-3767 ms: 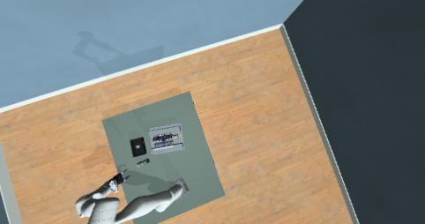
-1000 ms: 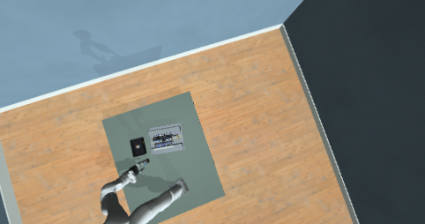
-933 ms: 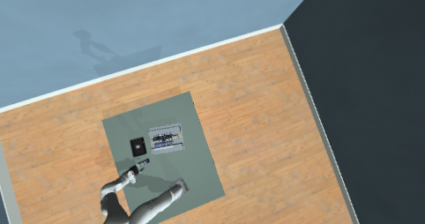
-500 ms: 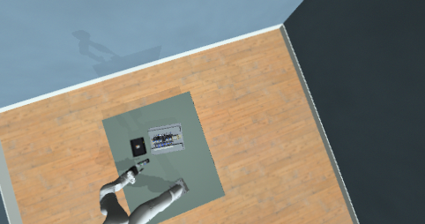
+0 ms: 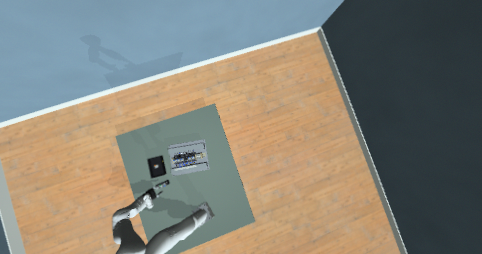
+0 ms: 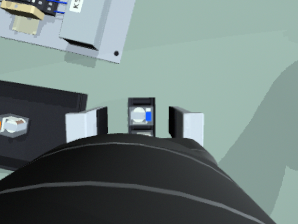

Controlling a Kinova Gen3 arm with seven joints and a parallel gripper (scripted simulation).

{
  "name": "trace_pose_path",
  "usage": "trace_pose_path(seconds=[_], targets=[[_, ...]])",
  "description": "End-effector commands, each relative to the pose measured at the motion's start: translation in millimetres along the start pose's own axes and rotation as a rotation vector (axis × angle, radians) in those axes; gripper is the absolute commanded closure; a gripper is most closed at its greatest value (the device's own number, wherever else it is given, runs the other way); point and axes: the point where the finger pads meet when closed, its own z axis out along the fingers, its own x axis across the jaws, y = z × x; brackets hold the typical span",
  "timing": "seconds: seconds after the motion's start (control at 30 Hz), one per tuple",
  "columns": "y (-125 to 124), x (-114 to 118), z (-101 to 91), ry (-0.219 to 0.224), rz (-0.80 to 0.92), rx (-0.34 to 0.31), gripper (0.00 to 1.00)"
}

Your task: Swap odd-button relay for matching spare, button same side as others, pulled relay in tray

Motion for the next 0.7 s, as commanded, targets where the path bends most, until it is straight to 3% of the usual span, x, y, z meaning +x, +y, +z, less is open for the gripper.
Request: trace_pose_path(seconds=[0.0,0.3,0.67], targets=[[1.2,0.1,-0.2,0.000,-0.001,-0.001,0.00],[2.7,0.5,-0.1,0.000,-0.002,-0.001,0.00],[5.2,0.9,-0.4,0.000,0.168,-0.001,0.00]])
